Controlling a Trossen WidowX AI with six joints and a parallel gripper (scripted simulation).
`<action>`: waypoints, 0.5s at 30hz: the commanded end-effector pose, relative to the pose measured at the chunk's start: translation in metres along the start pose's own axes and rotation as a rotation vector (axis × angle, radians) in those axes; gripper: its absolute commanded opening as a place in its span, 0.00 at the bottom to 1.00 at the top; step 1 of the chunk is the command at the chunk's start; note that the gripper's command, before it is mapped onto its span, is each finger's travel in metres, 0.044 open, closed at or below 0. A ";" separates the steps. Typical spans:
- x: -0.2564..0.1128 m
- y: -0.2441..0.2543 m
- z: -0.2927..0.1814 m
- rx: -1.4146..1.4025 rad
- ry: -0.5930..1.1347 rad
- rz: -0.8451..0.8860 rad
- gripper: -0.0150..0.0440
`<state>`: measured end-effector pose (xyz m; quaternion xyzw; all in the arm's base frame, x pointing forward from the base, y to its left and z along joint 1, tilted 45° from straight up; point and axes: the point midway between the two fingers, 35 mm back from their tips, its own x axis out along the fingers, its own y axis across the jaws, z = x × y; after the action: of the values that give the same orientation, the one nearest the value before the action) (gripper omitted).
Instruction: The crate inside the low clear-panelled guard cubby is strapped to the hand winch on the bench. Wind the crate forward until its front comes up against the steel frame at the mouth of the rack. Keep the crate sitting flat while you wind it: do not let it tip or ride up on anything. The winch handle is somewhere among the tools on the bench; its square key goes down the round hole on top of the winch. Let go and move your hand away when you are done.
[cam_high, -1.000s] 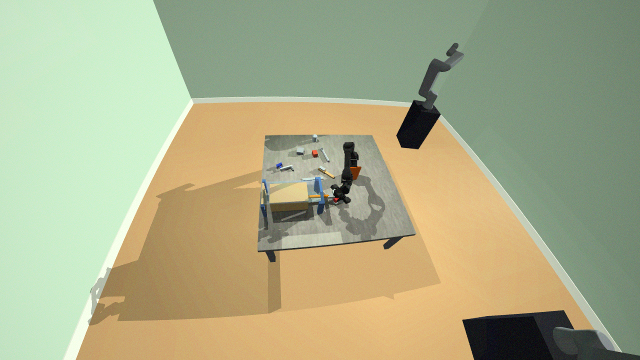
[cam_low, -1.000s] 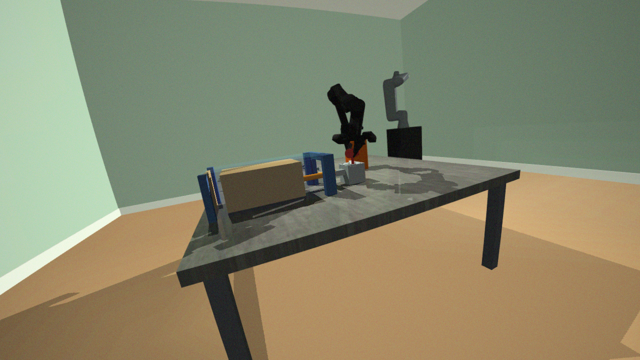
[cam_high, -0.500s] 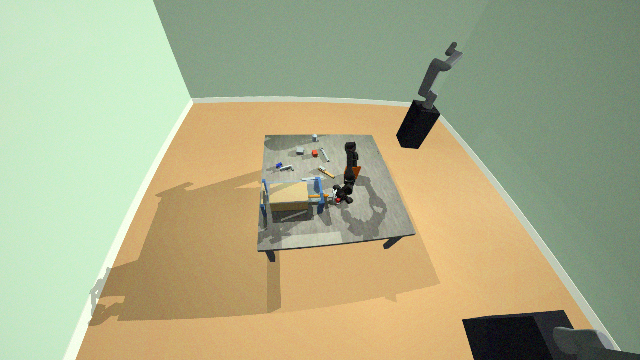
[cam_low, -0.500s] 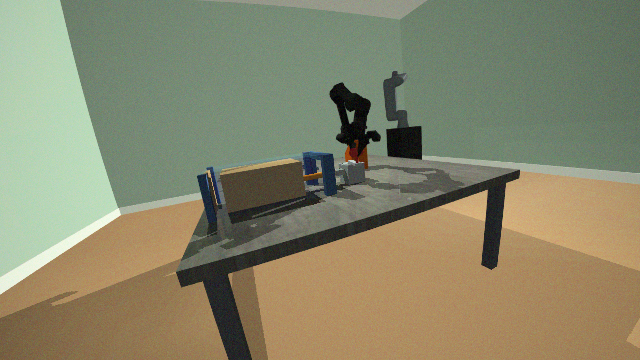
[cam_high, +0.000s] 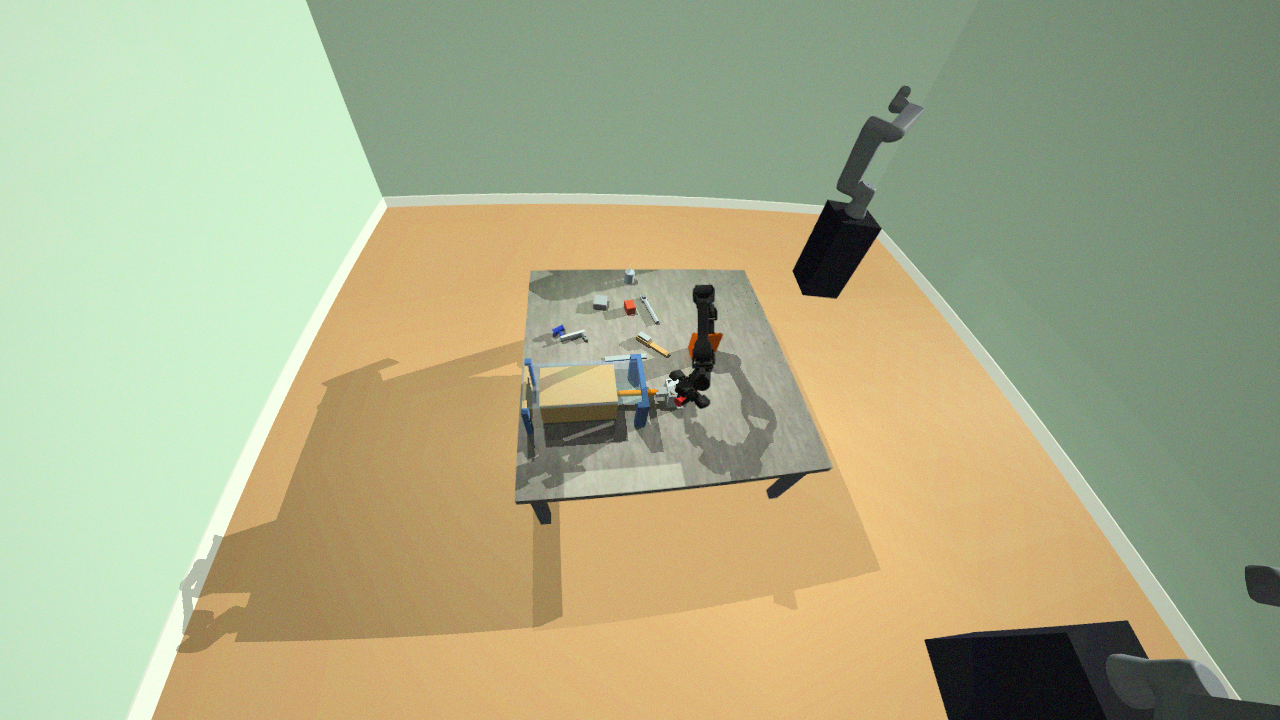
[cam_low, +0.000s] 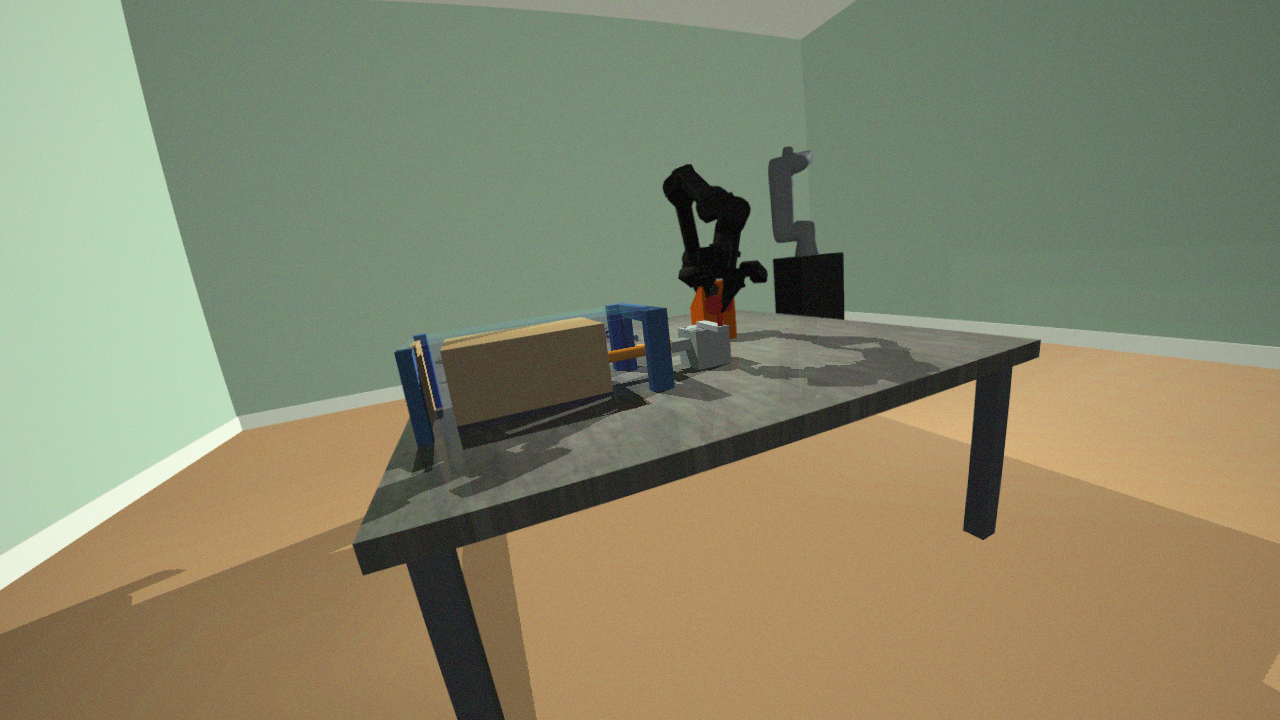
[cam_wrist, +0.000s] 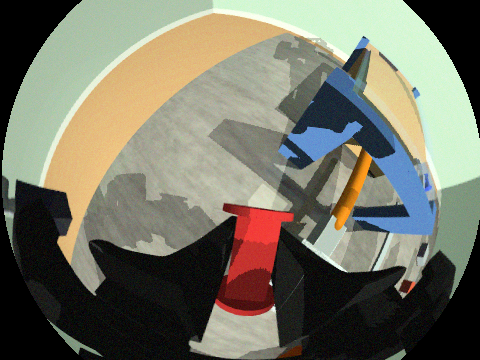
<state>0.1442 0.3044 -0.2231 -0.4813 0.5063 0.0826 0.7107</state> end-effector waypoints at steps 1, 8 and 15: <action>-0.004 0.011 -0.016 -0.025 0.024 0.020 0.25; -0.008 0.014 -0.023 -0.026 0.024 0.020 0.25; -0.011 0.017 -0.029 -0.026 0.025 0.021 0.25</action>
<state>0.1244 0.3011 -0.2238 -0.4818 0.5080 0.0862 0.7087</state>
